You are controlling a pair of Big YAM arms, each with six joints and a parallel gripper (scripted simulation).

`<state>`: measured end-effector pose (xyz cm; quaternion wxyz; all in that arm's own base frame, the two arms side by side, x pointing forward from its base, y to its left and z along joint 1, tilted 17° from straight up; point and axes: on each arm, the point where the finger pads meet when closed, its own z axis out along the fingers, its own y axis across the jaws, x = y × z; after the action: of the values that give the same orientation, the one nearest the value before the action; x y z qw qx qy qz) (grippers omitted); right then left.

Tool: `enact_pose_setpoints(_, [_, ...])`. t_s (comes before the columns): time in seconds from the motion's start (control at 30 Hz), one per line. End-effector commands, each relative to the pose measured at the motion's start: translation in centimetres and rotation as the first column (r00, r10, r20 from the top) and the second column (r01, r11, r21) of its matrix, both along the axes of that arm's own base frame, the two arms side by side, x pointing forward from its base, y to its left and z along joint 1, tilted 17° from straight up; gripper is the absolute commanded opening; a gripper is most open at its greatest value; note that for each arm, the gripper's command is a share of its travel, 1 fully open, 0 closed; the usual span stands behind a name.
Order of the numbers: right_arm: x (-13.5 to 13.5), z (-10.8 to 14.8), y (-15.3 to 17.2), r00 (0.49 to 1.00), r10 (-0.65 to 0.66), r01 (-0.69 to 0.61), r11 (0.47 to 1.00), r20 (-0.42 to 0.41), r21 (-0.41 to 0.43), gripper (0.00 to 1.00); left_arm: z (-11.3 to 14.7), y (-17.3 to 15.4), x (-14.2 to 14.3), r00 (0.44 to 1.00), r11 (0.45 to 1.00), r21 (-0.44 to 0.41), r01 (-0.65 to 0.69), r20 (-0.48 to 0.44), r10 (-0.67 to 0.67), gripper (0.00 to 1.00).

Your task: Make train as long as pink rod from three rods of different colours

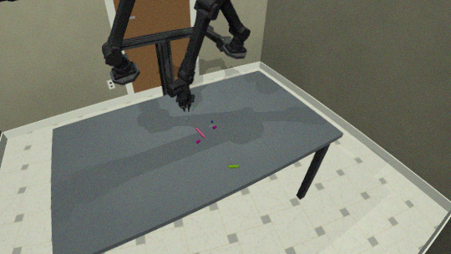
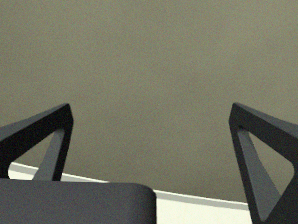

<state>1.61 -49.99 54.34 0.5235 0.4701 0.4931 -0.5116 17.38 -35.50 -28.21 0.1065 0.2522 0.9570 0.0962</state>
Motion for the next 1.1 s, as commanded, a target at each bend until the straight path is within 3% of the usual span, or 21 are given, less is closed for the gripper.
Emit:
enact_pose_setpoints(0.0, [-1.1, 2.3, 0.9, 1.0, -0.022, 0.023, 0.998, 0.014, -0.061, 1.0, 1.3, -1.8, 0.6, 1.0, 0.999, -0.034, -0.003, 0.014, 0.003, 0.23])
enact_pose_setpoints(0.4, [-1.1, 2.3, 0.9, 1.0, -0.022, 0.023, 0.998, 0.014, -0.061, 1.0, 1.2, -2.3, 0.9, 1.0, 0.999, -0.047, -0.004, 0.019, 0.005, 0.23])
enact_pose_setpoints(0.53, [-1.1, 2.3, 0.9, 1.0, -0.022, 0.023, 0.998, 0.014, -0.061, 1.0, -0.6, -0.8, 0.9, 1.0, 1.0, -0.019, -0.006, 0.009, 0.006, 0.23])
enact_pose_setpoints(1.07, [-1.1, 2.3, 0.9, 1.0, -0.022, 0.023, 0.998, 0.014, -0.061, 1.0, -2.2, -0.5, 1.2, 1.0, 1.0, -0.016, 0.002, 0.008, -0.002, 0.23])
